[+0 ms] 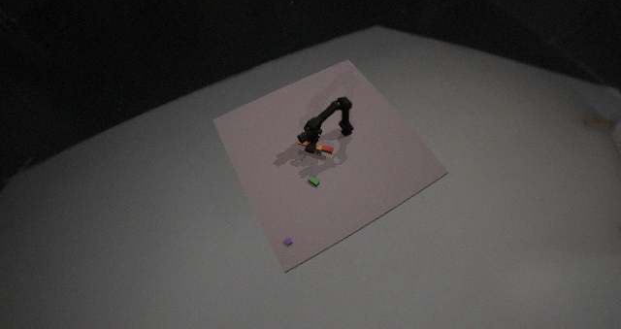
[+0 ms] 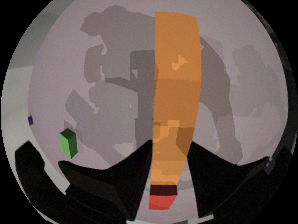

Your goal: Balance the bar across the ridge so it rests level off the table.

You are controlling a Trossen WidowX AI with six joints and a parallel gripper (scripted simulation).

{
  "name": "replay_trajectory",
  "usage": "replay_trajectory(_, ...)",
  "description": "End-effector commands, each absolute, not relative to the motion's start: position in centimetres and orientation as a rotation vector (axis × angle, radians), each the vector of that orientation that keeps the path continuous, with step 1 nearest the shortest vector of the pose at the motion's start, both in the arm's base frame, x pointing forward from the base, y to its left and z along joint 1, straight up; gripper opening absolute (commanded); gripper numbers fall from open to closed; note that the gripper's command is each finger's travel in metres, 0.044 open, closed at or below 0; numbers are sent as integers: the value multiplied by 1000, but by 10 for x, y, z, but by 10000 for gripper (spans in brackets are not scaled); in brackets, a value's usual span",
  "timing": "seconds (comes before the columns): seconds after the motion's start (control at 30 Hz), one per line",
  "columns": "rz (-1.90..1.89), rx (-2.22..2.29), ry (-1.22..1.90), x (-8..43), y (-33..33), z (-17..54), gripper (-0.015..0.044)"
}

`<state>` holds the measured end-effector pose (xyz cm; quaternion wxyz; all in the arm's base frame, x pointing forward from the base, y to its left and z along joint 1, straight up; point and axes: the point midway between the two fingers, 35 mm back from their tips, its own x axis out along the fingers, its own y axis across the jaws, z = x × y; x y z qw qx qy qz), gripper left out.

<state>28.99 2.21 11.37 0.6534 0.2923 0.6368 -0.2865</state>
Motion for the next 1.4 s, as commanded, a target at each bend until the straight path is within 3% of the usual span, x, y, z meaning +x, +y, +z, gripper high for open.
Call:
replay_trajectory(0.0, -650, 669, 1445, 290, 23, 113, 0)
replay_trajectory(1.37, -650, 669, 1445, 290, 22, 109, 0)
